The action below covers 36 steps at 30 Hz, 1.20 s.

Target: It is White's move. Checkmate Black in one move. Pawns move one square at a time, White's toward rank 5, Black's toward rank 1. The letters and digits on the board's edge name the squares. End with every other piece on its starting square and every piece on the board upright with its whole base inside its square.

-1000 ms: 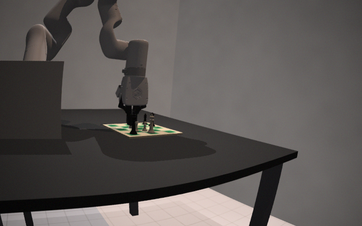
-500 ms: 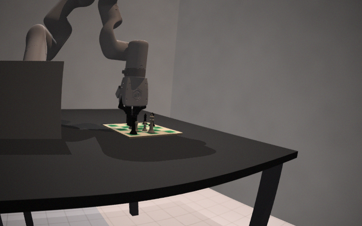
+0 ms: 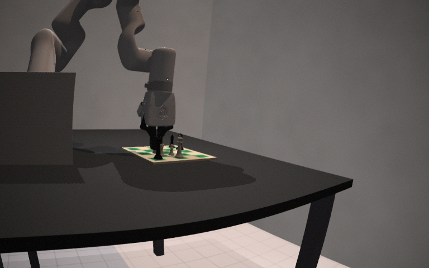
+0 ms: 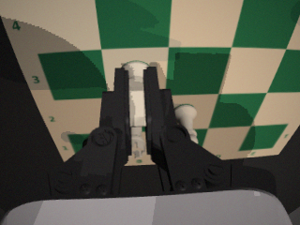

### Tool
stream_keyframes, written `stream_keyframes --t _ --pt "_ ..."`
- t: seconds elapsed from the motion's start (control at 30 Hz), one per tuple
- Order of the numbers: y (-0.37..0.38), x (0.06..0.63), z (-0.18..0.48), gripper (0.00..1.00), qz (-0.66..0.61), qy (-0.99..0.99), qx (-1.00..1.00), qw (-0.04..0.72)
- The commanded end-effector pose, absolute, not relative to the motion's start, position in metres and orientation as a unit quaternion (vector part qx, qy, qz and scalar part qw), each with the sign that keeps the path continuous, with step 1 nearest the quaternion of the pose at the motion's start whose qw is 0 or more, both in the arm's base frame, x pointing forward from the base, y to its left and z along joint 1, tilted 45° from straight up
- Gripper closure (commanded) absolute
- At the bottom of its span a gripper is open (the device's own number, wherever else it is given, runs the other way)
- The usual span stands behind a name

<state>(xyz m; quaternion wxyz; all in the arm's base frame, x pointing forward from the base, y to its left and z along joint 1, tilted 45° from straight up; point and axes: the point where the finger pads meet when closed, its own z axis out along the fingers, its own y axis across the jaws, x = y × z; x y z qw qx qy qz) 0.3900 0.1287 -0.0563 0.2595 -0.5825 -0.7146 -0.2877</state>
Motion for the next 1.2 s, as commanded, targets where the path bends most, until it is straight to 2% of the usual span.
stream_keyframes --t 0.0,0.87,0.9,0.97,1.0,1.07,1.1,1.17 --pt "0.1271 0.3914 -0.0561 1.0 -0.288 -0.714 -0.584 0.258" --pt "0.1271 0.3914 -0.0561 1.0 -0.288 -0.714 -0.584 0.258" --pt "0.1271 0.3914 -0.0561 0.93 -0.288 -0.714 -0.584 0.258" --pt "0.1271 0.3914 -0.0561 0.93 -0.288 -0.714 -0.584 0.258" --pt "0.1271 0.3914 -0.0561 0.85 -0.288 -0.714 -0.584 0.258" --pt "0.1271 0.3914 -0.0561 0.85 -0.288 -0.714 -0.584 0.258" --pt "0.1271 0.3914 -0.0561 0.78 -0.288 -0.714 -0.584 0.258" --pt "0.1271 0.3914 -0.0561 0.78 -0.288 -0.714 -0.584 0.258"
